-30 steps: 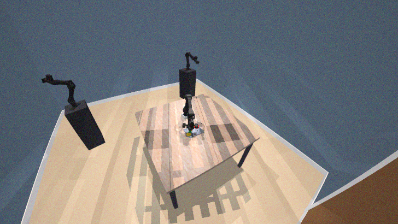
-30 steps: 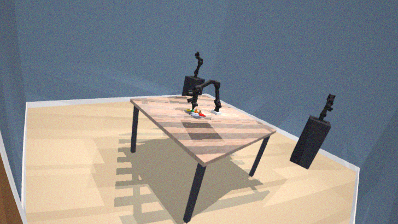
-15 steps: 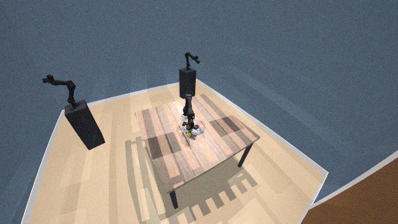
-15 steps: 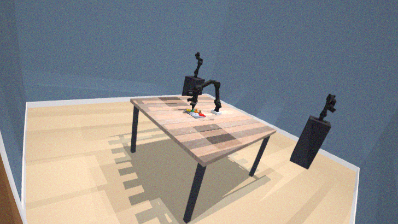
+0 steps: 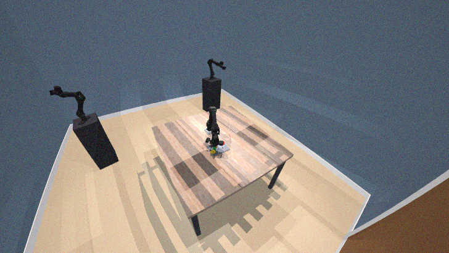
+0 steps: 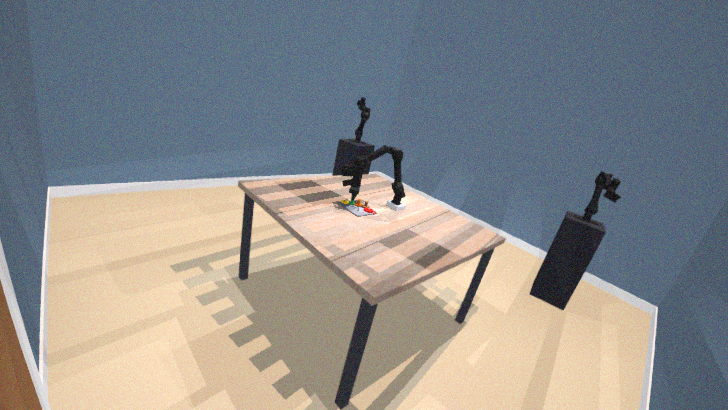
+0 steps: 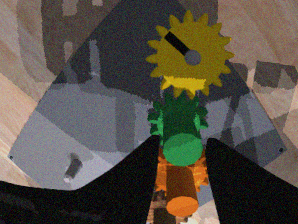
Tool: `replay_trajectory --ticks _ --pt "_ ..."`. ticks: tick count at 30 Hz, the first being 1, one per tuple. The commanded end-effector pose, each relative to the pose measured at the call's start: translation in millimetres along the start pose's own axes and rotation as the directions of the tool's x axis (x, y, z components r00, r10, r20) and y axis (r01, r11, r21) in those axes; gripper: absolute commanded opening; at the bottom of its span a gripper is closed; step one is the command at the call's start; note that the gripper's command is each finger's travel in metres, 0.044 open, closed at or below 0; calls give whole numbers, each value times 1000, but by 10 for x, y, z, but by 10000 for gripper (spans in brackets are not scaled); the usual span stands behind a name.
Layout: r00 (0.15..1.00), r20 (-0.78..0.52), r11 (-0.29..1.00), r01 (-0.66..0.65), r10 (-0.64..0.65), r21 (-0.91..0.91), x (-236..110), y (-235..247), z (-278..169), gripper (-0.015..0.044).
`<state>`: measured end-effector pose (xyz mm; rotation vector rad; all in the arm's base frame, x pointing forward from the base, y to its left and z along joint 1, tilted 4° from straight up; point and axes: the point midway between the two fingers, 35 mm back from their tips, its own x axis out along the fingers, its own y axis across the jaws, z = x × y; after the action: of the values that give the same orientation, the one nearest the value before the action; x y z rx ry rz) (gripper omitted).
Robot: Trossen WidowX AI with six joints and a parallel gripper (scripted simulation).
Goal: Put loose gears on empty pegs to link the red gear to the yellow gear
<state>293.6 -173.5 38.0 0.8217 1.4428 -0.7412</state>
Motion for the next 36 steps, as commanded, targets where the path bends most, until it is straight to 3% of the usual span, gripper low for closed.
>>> replay_trajectory --ticks 1,6,9,10,14,21,36 --pt "1000 5 999 -2 2 -47 -121 9 13 140" --pt "1000 5 994 -2 2 -107 -444 4 3 140" --pt "1000 5 994 -2 2 -110 -460 3 1 140" --pt "1000 9 996 -3 4 -90 -421 8 7 166" --pt "1000 8 996 -3 3 -90 -868 -10 -33 271" --pt "1000 8 996 -3 3 -90 -896 -12 -38 440" --pt "1000 8 996 -3 3 -90 -896 -12 -38 440"
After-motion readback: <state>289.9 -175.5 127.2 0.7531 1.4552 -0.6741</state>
